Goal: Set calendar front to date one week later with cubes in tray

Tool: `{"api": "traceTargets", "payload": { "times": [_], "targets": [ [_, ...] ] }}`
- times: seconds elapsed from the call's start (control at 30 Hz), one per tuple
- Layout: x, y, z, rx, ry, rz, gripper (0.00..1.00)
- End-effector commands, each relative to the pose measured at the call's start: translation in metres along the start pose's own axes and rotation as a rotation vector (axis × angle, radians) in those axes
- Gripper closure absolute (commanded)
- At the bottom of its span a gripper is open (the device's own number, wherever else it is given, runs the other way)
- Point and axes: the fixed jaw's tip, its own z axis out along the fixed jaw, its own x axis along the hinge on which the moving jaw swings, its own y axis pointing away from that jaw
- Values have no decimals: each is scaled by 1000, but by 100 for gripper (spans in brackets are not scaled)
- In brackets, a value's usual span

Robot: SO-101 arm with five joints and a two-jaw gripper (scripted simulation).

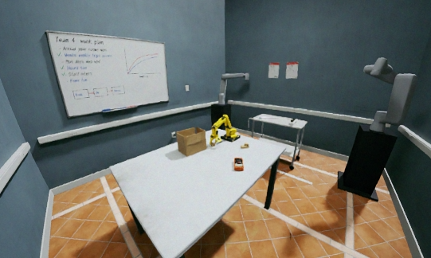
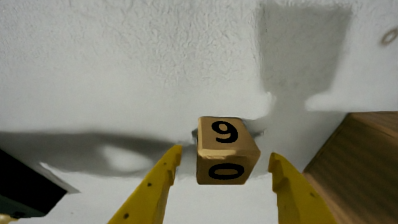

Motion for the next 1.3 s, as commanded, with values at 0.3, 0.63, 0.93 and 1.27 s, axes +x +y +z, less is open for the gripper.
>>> {"api": "traceTargets", "payload": {
  "times": [0.3,0.63,0.93,1.27],
  "targets": [
    [-2,4,7,-22,1,-1,65],
    [-2,3,7,-22,1,-1,67],
    [-2,0,7,-22,1,-1,71],
    [-2,-4,7,-22,1,-1,77]
  ]
}}
